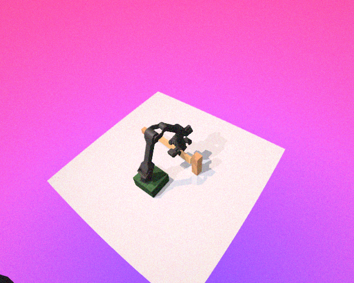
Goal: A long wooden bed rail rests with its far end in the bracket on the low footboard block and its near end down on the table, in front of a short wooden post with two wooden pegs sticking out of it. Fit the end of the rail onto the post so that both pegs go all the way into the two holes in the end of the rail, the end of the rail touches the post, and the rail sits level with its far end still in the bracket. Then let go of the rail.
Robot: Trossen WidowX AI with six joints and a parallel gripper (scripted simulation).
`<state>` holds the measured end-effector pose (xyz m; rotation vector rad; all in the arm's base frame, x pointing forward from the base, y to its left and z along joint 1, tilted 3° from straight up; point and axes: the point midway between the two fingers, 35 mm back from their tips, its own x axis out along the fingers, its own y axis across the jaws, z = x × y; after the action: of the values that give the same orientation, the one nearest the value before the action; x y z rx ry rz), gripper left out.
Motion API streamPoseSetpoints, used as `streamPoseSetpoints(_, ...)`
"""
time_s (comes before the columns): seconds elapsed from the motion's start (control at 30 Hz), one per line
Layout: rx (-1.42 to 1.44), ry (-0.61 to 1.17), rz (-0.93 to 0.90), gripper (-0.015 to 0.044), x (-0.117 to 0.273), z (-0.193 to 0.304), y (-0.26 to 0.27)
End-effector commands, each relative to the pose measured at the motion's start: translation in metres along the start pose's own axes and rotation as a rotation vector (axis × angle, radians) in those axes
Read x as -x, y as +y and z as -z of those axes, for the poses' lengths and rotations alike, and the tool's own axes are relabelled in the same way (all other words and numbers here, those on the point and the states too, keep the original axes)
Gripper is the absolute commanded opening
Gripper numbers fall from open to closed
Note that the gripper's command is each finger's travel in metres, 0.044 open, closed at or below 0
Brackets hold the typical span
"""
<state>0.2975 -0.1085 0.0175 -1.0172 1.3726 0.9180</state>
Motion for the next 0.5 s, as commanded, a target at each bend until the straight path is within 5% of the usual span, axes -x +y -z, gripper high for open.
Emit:
streamPoseSetpoints(0.0, -0.001, 0.001, 0.01, 0.0, 0.001, 0.0021, -0.0015)
streamPoseSetpoints(0.47, -0.001, 0.002, 0.01, 0.0, 0.0006, 0.0062, -0.0003)
